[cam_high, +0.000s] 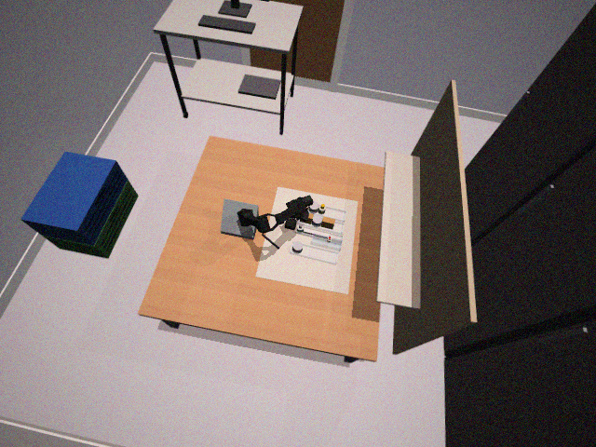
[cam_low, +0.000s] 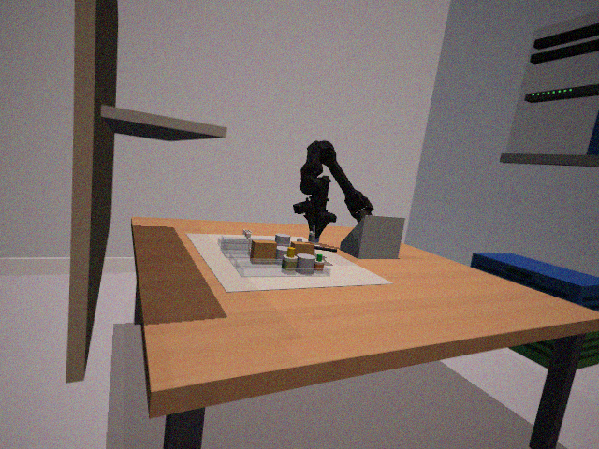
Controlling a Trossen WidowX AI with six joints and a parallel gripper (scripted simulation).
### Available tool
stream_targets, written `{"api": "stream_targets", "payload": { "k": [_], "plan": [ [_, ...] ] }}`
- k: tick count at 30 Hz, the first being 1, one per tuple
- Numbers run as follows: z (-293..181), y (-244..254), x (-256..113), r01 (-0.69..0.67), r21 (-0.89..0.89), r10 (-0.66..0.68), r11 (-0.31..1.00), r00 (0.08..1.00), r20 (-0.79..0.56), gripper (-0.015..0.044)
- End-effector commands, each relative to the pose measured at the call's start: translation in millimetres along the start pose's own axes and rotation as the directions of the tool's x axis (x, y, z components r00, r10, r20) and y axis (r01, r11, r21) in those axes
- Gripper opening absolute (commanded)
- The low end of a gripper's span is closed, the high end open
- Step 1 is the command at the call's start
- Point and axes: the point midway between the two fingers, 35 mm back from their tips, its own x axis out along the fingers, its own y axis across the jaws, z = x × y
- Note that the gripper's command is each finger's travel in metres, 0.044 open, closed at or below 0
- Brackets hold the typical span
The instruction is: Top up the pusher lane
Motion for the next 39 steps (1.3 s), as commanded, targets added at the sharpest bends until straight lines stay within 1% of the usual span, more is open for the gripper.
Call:
{"api": "stream_targets", "payload": {
  "k": [1, 11, 39],
  "plan": [
    [7.7, -6.8, 2.9, 0.002, 0.007, -0.002, 1.0, 1.0, 0.008, 0.0],
    [8.6, -7.1, 27.3, 0.003, 0.007, -0.003, 1.0, 1.0, 0.008, 0.0],
    [17.2, -6.8, 27.5, 0.002, 0.007, -0.002, 1.0, 1.0, 0.009, 0.0]
  ]
}}
